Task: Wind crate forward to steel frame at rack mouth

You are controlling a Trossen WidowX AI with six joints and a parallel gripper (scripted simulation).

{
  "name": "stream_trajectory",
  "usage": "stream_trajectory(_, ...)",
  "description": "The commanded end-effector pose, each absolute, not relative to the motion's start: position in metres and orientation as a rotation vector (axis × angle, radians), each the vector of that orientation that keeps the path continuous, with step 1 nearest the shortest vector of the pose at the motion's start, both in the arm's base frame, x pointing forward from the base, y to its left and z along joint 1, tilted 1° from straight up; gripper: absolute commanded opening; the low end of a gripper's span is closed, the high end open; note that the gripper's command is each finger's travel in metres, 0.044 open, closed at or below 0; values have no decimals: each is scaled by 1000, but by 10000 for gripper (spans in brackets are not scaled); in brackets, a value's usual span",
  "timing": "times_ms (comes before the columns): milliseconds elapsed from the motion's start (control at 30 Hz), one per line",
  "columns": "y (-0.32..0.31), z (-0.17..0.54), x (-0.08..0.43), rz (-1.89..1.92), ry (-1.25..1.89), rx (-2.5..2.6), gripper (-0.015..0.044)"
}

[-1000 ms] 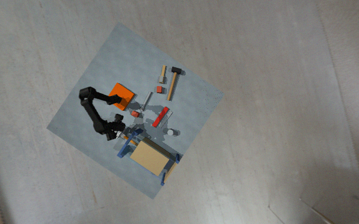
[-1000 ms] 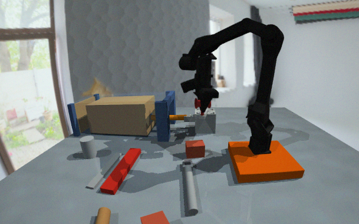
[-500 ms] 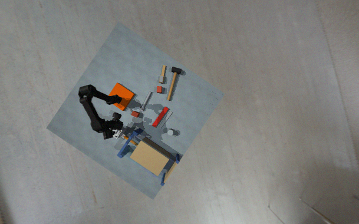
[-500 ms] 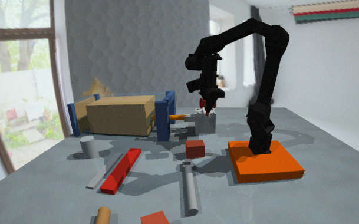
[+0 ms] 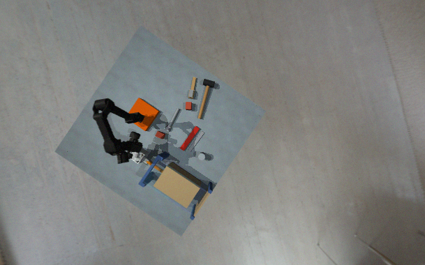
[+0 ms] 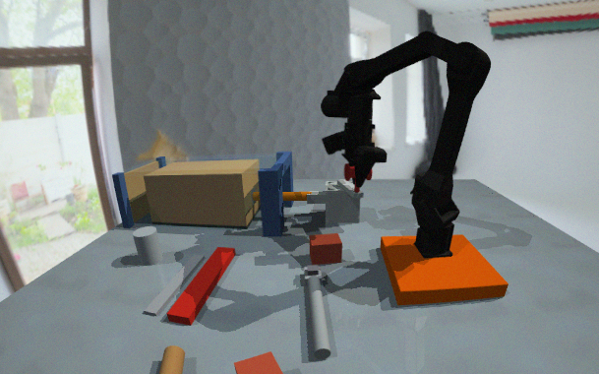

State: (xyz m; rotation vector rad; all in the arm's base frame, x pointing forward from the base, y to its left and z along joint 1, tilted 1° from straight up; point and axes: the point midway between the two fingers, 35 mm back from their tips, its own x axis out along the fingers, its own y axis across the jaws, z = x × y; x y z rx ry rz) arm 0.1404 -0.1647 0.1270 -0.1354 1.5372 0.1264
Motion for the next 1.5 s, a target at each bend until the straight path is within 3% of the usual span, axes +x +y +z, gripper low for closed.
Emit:
stream_trajectory(0, -171, 125, 125, 102, 1574, -136, 0)
stream_trajectory(1467, -213, 127, 79, 99, 1578, -138, 0)
